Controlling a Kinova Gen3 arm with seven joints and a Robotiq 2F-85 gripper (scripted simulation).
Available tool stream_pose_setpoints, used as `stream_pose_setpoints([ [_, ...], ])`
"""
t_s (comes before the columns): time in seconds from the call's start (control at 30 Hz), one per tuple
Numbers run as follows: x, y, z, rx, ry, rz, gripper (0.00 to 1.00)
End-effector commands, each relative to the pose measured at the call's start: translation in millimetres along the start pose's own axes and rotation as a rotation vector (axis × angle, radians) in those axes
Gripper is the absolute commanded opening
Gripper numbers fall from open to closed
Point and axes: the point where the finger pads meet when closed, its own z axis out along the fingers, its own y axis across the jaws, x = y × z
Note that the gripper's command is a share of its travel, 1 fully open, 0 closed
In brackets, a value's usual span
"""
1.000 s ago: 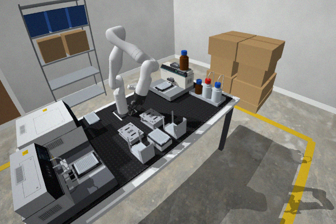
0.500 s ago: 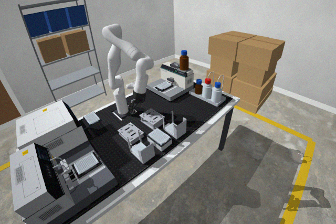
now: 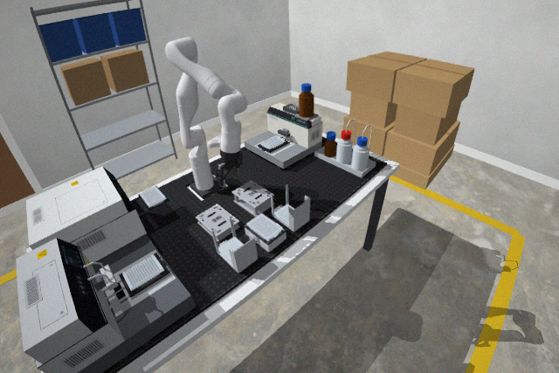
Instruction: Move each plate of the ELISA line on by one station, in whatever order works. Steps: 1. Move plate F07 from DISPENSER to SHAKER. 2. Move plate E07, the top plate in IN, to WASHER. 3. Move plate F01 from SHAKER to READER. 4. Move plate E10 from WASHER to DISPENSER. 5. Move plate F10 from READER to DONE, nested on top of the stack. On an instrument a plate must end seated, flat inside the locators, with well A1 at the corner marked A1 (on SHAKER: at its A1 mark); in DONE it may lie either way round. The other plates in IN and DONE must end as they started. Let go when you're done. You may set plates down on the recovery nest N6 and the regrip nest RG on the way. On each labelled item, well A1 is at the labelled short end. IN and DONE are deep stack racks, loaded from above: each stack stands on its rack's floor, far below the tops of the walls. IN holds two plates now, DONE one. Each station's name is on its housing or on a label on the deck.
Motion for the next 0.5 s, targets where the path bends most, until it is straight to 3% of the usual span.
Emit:
stream_pose_setpoints([
  [0.0,2,9,1.2,-0.025,-0.034,-0.004,1.00],
  [0.13,3,13,2.1,-0.037,-0.049,-0.005,1.00],
  [0.37,6,29,5.1,-0.081,-0.104,-0.011,1.00],
  [0.4,7,32,5.7,-0.106,-0.135,-0.014,1.00],
  [0.47,9,39,6.9,-0.109,-0.140,-0.015,1.00],
])
